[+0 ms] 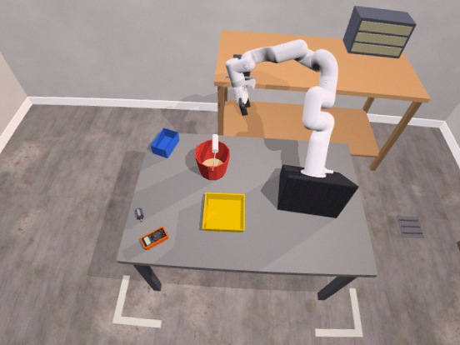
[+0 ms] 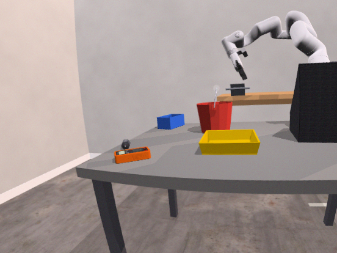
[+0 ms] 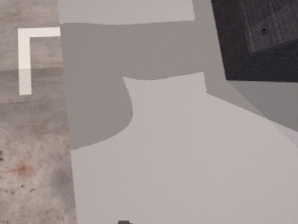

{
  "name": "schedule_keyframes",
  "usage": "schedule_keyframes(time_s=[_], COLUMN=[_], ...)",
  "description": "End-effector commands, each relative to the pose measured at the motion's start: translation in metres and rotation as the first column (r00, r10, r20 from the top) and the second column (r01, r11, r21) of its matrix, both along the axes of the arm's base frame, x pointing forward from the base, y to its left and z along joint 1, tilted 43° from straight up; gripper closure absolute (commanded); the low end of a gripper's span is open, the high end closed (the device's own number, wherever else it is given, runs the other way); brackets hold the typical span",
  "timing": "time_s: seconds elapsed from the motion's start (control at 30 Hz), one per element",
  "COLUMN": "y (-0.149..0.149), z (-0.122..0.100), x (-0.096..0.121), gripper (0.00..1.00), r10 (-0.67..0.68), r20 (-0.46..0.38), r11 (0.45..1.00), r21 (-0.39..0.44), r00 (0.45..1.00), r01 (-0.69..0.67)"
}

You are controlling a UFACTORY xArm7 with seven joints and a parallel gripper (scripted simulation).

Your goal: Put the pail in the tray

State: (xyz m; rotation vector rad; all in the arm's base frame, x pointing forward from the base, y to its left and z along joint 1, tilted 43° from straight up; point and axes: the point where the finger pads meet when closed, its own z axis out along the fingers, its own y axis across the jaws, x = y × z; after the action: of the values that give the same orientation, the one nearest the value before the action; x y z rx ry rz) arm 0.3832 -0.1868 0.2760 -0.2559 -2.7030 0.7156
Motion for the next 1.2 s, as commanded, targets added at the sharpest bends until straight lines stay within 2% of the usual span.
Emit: schedule_keyframes(time_s=[0.0, 0.57, 0.63, 0.7, 0.87, 1.03, 1.1, 1.13, 1.17], y=[0.001, 0.001, 0.003, 0.007, 0.019, 0.032, 0.032, 0.041, 0.043], z=[0.001, 0.001, -0.001, -0.007, -0.023, -0.038, -0.038, -0.047, -0.048], x=[0.001, 0.001, 0.004, 0.011, 0.028, 0.045, 0.045, 0.054, 0.056], gripper=[0.0, 0.0, 0.0, 0.0, 0.0, 0.0, 0.0, 0.0, 0.0], r10=[0.003, 0.005, 0.03, 0.11, 0.303, 0.472, 0.472, 0.56, 0.578], r20=[0.003, 0.003, -0.01, -0.05, -0.142, -0.217, -0.217, -0.253, -0.26], r11=[1.0, 1.0, 1.0, 0.994, 0.953, 0.881, 0.881, 0.829, 0.816], r21=[-0.001, -0.001, 0.003, 0.018, 0.067, 0.127, 0.127, 0.165, 0.173], r00=[1.0, 1.0, 0.999, 0.993, 0.942, 0.854, 0.854, 0.789, 0.773], r01=[-0.003, -0.005, -0.03, -0.109, -0.296, -0.455, -0.455, -0.535, -0.552])
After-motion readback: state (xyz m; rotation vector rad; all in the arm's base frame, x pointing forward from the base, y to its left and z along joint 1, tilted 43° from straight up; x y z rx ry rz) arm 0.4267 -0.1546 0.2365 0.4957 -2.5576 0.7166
